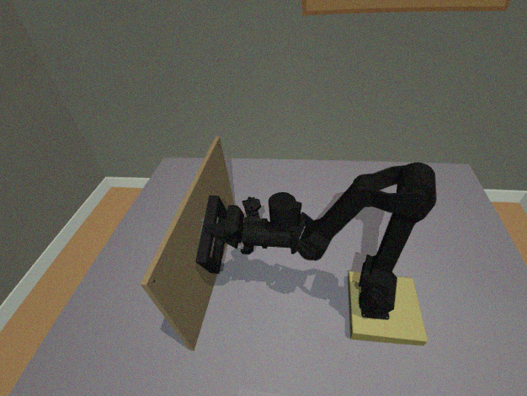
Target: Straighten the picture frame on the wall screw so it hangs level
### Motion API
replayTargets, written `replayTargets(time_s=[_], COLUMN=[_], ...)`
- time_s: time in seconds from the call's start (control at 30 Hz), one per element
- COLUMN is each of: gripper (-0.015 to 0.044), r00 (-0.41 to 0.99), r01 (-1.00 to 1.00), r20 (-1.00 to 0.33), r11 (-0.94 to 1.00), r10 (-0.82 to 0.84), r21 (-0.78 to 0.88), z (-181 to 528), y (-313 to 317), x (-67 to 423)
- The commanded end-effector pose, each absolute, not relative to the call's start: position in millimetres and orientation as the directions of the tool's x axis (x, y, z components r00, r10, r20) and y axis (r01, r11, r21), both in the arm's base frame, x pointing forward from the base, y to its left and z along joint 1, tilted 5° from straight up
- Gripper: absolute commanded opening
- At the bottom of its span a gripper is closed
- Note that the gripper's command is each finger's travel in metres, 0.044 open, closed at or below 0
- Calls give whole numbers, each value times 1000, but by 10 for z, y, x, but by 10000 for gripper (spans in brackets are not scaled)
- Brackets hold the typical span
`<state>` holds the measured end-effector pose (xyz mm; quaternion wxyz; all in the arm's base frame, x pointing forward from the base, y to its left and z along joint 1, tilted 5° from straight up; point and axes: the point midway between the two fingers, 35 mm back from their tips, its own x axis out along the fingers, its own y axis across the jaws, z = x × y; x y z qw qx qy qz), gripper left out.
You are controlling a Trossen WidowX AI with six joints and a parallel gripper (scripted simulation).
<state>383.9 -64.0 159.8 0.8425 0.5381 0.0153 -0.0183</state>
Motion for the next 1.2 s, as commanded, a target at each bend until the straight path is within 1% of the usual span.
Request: replayTargets(time_s=[0.0, 0.03, 0.07, 0.1, 1.17], gripper=[36, 30, 3, 0, 0], r00=[999, 999, 999, 999, 999], r01=[48, 48, 48, 48, 48], r20=[-46, -46, -46, -46, -45], r11=[418, 418, 418, 418, 417], r10=[-16, -16, -16, -16, -16], r21=[907, 907, 907, 907, 907], z=[1596, 1596, 1596, 1596, 1663], y=[-642, -642, -642, -642, -610], x=[3841, 3841, 3841, 3841, 3844])
